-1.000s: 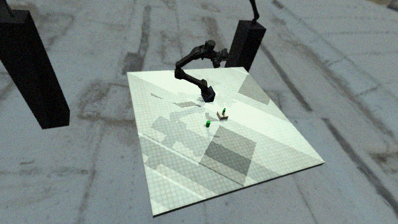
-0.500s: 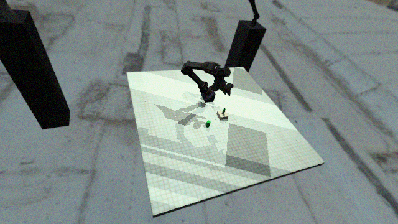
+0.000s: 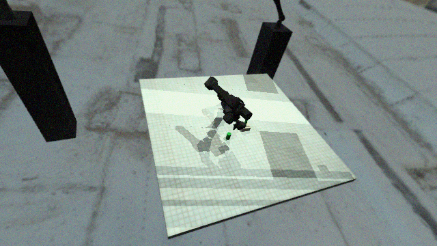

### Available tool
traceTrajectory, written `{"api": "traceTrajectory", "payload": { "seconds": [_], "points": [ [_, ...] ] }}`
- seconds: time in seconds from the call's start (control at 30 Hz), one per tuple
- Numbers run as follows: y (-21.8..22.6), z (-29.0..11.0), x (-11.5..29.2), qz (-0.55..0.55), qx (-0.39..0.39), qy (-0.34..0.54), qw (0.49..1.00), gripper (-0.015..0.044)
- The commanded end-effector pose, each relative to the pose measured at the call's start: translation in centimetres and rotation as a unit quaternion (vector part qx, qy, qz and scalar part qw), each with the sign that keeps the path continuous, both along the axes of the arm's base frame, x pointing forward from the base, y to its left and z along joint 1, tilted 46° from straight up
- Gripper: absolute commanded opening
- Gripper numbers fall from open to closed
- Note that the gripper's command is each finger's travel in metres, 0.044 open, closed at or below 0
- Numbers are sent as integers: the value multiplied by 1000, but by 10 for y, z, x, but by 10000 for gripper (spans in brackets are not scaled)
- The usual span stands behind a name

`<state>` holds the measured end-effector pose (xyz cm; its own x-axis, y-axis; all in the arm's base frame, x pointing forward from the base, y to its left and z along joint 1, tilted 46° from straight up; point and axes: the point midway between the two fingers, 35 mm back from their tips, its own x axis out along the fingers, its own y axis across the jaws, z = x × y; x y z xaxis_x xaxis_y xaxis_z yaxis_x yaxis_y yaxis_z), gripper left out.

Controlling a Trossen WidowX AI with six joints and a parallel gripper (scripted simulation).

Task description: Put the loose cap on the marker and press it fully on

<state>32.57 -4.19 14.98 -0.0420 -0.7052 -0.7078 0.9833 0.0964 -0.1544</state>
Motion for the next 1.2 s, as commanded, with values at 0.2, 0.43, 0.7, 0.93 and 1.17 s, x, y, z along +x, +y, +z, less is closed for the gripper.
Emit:
{"api": "traceTrajectory", "payload": {
  "seconds": [0.2,0.43,0.7,0.93,1.17],
  "points": [
    [-26,-22,1,5,-5,3,1000,253],
    [-38,-33,2,5,-5,3,1000,253],
    [-47,-42,2,5,-5,3,1000,253],
    [-55,-49,2,5,-5,3,1000,253],
    [-63,-57,2,5,-6,2,1000,253]
  ]
}}
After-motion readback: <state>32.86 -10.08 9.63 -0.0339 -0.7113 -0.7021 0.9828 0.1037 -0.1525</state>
